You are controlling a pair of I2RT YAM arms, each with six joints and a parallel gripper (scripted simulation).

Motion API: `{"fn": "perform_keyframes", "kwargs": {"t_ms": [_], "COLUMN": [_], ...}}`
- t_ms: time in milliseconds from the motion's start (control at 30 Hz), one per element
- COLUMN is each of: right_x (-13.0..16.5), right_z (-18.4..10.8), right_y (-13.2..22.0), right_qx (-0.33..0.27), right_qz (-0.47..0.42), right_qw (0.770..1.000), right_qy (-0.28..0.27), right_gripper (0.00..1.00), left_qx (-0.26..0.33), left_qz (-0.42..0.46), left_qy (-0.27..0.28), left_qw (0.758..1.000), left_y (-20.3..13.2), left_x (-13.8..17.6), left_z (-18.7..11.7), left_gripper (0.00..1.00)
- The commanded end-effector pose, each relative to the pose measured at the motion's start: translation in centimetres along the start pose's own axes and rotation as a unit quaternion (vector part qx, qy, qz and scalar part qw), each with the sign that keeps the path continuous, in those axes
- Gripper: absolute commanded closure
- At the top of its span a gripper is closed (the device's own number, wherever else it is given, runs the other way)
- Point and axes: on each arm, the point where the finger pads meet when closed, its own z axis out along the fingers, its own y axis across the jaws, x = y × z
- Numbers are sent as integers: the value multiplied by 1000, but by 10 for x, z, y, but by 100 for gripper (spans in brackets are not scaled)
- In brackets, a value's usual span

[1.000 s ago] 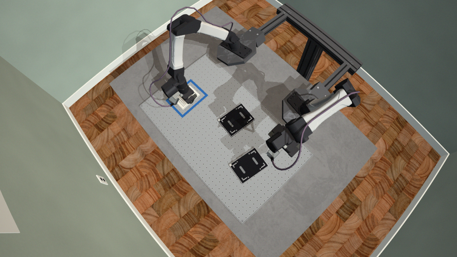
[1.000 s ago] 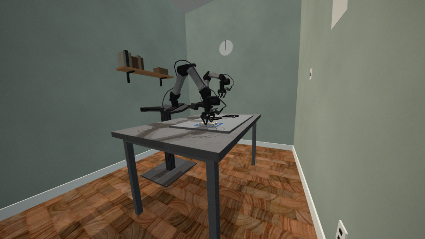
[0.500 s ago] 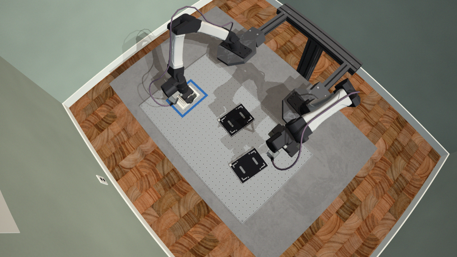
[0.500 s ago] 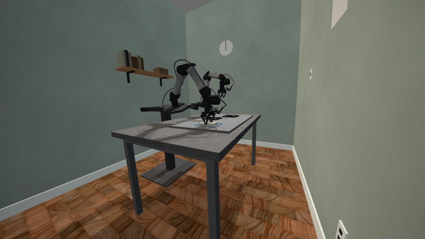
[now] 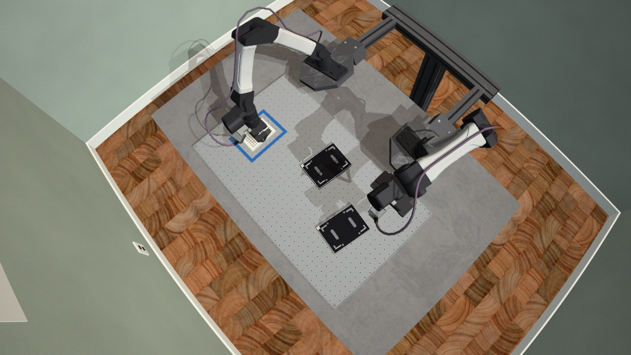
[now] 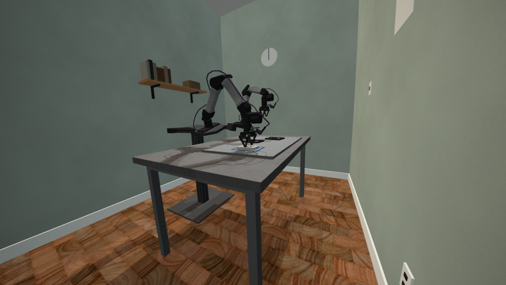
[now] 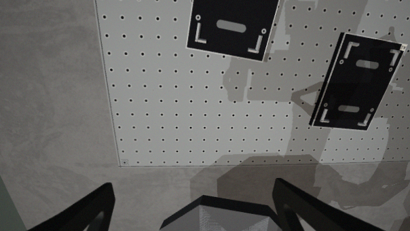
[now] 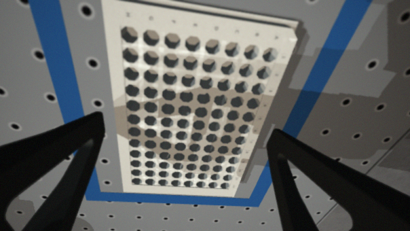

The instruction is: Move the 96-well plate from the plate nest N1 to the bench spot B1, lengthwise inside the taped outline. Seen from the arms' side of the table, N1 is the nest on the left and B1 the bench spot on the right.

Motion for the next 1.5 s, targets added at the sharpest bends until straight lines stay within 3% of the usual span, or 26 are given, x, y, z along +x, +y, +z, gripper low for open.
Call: {"fn": "perform_keyframes", "kwargs": {"t_ms": [0, 367, 600, 1367, 1467], "right_x": [5, 10, -5, -4, 3], "right_z": [-10, -6, -34, -90, -74], "right_y": [3, 5, 2, 2, 3], "right_qx": [-1, -1, 1, 1, 2], "right_qz": [-4, -7, 0, 0, -3], "right_qw": [1000, 1000, 1000, 1000, 1000], "right_qy": [2, 8, -13, -13, 10], "right_gripper": [0, 0, 0, 0, 0], "left_qx": [0, 0, 0, 0, 0], "left_qz": [5, 5, 5, 5, 5], "left_qy": [2, 2, 2, 2, 2], "left_qw": [1000, 1000, 1000, 1000, 1000], "left_y": [0, 0, 0, 0, 0], "left_x": [1, 1, 1, 1, 1], "left_z": [-1, -1, -1, -1, -1], "left_gripper": [0, 0, 0, 0, 0]}}
